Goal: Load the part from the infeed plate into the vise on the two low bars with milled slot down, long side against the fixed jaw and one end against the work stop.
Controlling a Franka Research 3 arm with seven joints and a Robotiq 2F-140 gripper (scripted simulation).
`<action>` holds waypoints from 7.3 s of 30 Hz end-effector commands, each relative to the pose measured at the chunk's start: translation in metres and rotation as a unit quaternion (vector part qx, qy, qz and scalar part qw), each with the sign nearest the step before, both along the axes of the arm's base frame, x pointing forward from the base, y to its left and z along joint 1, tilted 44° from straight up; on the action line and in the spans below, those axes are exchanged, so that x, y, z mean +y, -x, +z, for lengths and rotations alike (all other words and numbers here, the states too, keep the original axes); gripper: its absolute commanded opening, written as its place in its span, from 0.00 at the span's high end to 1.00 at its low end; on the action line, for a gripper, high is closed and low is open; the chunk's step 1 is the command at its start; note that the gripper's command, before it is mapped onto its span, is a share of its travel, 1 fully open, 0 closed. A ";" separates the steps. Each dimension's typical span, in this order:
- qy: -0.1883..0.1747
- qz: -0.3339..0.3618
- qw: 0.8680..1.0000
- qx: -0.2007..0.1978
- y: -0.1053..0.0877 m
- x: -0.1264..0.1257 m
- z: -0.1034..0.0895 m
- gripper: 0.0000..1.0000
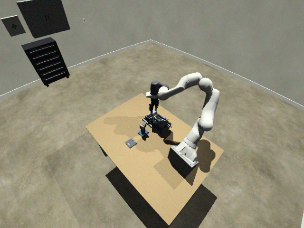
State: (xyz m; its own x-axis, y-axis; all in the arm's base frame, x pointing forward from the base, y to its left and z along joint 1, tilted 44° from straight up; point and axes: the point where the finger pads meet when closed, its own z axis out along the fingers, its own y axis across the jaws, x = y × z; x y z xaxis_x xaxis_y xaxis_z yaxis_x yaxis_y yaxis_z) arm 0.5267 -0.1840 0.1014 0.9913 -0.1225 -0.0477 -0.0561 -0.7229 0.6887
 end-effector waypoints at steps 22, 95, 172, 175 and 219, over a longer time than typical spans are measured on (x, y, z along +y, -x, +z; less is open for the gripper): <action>0.000 0.000 1.000 -0.002 -0.001 0.000 0.000 1.00; 0.000 0.000 1.000 -0.002 0.001 -0.011 -0.012 1.00; 0.000 0.000 1.000 -0.002 0.001 -0.013 -0.015 1.00; 0.000 0.000 1.000 -0.002 0.001 -0.014 -0.015 1.00; 0.000 0.001 1.000 -0.002 -0.001 -0.014 -0.015 1.00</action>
State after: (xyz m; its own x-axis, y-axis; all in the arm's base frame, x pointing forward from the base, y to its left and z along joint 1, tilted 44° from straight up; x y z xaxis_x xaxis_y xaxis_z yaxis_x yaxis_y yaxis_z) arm 0.5252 -0.1978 0.0862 0.9913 -0.1226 -0.0483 -0.0556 -0.7218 0.6899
